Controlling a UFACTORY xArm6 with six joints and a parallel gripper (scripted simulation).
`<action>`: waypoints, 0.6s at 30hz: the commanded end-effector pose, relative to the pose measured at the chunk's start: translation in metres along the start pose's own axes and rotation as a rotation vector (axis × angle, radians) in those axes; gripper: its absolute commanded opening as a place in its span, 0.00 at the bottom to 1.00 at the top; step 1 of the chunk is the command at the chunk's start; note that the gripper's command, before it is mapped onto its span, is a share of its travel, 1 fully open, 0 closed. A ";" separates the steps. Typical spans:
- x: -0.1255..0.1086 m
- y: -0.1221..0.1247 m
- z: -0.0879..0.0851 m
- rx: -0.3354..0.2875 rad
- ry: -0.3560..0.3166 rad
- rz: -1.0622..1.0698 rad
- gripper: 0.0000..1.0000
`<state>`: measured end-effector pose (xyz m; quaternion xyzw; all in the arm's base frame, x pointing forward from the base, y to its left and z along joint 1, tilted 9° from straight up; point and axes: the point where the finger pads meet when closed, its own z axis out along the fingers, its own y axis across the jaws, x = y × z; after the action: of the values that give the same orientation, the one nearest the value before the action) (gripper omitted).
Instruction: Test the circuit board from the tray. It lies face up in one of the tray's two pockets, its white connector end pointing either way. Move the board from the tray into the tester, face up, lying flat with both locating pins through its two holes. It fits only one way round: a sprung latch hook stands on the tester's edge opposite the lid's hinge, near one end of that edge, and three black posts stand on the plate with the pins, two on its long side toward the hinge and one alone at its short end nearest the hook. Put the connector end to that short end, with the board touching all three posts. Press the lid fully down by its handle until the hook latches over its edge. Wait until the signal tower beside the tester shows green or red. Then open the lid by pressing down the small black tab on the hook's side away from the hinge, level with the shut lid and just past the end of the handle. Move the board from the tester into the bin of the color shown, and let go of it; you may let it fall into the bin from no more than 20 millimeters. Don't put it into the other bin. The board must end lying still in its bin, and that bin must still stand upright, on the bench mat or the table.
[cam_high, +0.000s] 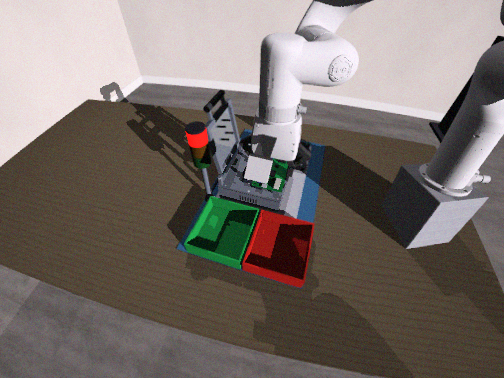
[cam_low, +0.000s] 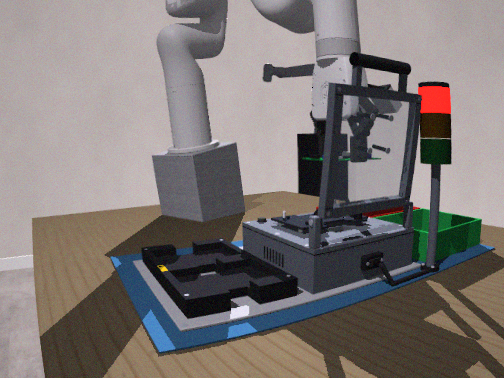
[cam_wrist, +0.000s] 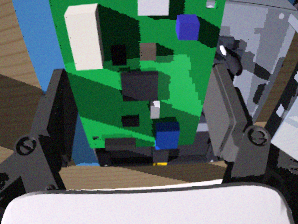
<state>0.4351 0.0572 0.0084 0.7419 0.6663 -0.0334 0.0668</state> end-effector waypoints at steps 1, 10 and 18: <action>0.036 -0.015 0.010 -0.008 -0.003 0.002 0.79; 0.079 -0.038 0.023 -0.008 -0.003 0.002 0.79; 0.113 -0.055 0.034 -0.008 -0.003 0.002 0.79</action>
<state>0.3975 0.1518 -0.0367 0.7419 0.6663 -0.0336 0.0674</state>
